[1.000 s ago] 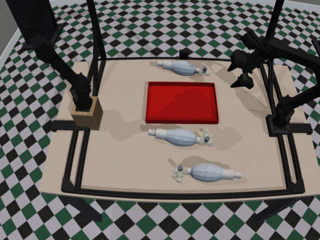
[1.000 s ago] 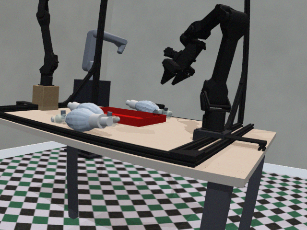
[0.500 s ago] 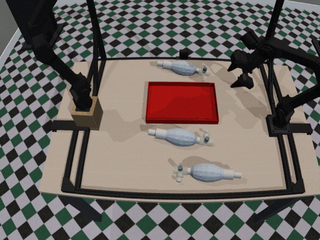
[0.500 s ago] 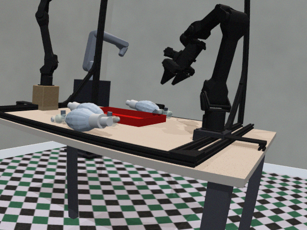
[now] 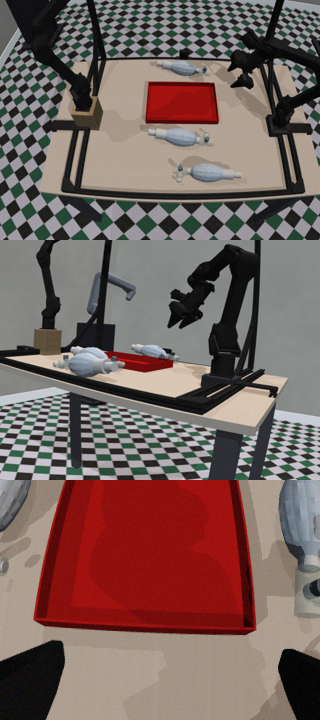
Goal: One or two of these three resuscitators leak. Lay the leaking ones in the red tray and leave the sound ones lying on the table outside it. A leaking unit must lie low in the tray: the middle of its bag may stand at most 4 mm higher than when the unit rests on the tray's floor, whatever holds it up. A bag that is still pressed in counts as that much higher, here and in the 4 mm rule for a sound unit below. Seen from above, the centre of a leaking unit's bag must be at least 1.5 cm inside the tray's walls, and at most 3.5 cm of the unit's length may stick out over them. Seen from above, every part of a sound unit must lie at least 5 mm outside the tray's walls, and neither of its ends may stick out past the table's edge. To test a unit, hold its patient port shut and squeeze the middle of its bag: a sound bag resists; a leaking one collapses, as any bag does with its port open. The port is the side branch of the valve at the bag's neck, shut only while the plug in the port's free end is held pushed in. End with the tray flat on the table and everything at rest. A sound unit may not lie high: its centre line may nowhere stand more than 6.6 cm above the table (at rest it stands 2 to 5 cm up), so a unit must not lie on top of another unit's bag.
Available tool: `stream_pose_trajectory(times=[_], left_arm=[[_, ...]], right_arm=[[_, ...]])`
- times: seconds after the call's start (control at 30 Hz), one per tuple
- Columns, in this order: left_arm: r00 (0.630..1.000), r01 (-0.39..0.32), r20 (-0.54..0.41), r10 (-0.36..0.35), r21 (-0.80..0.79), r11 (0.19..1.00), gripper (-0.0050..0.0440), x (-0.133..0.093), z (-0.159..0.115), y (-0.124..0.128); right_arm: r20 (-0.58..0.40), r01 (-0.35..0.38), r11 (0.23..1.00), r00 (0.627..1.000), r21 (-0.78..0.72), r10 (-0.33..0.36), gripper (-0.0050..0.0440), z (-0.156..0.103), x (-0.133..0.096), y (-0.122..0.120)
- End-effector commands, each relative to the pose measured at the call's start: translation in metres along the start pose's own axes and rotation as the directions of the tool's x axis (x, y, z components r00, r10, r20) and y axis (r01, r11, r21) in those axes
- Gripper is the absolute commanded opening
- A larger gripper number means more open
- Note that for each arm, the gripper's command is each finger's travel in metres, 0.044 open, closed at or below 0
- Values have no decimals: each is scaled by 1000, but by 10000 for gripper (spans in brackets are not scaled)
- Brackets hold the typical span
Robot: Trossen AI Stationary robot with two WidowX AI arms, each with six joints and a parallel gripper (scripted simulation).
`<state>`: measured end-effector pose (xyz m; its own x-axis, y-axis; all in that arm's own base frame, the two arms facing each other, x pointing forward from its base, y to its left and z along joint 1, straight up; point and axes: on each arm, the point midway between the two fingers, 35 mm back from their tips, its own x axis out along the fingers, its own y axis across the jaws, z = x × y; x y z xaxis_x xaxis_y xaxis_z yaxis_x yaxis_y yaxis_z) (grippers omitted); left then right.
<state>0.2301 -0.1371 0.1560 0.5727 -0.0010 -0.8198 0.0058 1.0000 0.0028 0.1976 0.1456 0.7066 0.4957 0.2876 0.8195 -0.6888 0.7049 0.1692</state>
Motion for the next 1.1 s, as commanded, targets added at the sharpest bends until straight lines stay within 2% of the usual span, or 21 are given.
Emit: stream_pose_trajectory(times=[0.0,0.03,0.23,0.27,0.43,0.6,0.8,0.9,1.07], left_arm=[[1000,1,-1,-1,2,1000,440,0,0,0],[1000,1,-1,-1,2,1000,440,0,0,0],[1000,1,-1,-1,2,1000,440,0,0,0],[1000,-1,-1,1,0,1000,440,0,-1,0],[1000,-1,-1,1,0,1000,440,0,-1,0],[1000,-1,-1,1,0,1000,440,0,-1,0],[1000,-1,-1,1,0,1000,440,0,-1,0],[1000,-1,-2,1,1,1000,440,0,-1,0],[1000,-1,-2,1,1,1000,440,0,-1,0]], right_arm=[[-175,56,998,983,13,-53,440,-63,-11,-14],[-214,70,997,975,14,-65,440,-77,-16,-17],[-214,70,997,975,14,-65,440,-77,-16,-17],[-240,74,997,968,14,-68,440,-87,-17,-19],[-416,142,990,900,4,-128,440,-149,-45,-35],[-574,211,977,797,-26,-188,440,-205,-84,-51],[-574,211,977,797,-26,-188,440,-205,-84,-51],[-644,240,970,735,-48,-214,440,-231,-106,-58],[-757,296,949,595,-106,-270,440,-275,-156,-73]])
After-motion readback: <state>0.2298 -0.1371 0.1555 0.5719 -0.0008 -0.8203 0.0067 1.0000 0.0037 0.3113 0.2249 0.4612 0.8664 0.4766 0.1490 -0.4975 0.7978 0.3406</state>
